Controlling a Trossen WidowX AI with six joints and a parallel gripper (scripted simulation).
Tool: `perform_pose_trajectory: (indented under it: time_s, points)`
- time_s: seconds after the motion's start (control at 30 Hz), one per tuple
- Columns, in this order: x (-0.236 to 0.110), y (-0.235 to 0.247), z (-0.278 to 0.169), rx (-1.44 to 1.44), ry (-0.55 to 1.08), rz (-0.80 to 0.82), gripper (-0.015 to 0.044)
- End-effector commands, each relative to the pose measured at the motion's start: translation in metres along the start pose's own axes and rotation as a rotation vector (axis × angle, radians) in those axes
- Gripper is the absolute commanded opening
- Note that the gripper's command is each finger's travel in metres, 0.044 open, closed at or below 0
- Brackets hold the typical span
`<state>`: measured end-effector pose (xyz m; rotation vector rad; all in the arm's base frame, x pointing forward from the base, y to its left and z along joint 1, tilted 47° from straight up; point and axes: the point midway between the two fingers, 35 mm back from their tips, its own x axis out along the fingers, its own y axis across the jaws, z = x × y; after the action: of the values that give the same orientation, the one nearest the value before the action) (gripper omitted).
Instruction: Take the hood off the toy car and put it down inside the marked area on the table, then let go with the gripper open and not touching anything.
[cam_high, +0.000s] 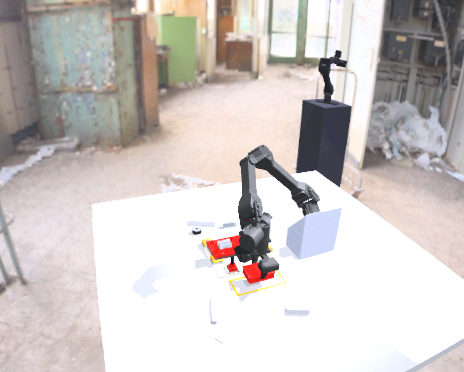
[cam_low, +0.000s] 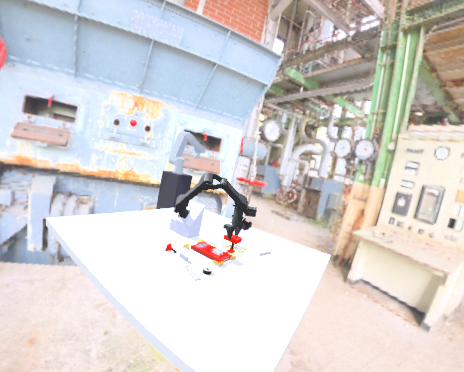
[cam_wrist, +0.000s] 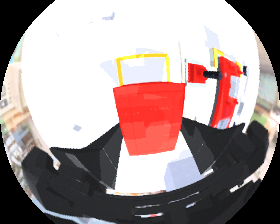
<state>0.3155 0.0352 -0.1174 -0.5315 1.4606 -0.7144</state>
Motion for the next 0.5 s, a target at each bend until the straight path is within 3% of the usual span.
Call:
perform_pose_trajectory:
  time_s: [0.0, 0.47]
  points:
    - [0.0037, -0.0013, -0.001, -0.006, 0.002, -0.005, 0.0]
    - [0.012, -0.002, -0.0018, -0.006, 0.002, -0.007, 0.0]
